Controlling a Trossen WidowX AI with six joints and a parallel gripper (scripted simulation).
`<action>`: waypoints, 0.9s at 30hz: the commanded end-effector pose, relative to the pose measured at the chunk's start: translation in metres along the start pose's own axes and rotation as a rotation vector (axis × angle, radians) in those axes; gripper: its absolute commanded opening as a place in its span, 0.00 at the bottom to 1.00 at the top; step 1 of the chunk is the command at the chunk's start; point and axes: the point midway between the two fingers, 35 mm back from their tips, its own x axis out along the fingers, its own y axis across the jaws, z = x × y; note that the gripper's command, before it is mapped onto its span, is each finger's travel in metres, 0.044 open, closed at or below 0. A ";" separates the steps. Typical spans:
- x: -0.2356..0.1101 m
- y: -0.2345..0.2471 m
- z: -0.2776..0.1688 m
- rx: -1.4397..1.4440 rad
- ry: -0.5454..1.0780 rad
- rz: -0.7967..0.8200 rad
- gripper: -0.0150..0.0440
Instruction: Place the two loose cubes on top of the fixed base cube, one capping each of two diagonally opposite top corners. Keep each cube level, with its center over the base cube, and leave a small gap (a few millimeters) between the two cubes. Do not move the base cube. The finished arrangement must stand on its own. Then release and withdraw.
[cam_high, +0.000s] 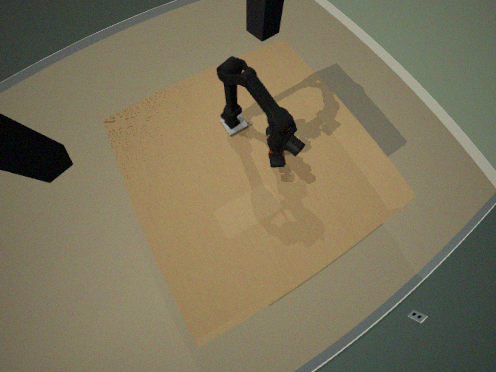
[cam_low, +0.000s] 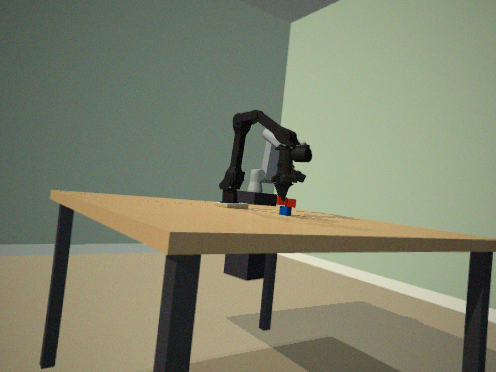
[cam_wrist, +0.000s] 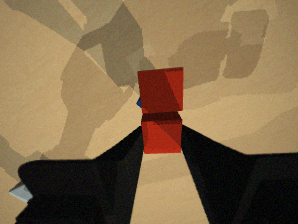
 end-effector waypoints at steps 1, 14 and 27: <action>0.001 0.001 0.000 0.000 -0.001 0.005 0.43; 0.003 0.001 0.000 0.000 -0.001 0.005 0.43; 0.003 0.001 0.000 0.000 -0.001 0.005 0.60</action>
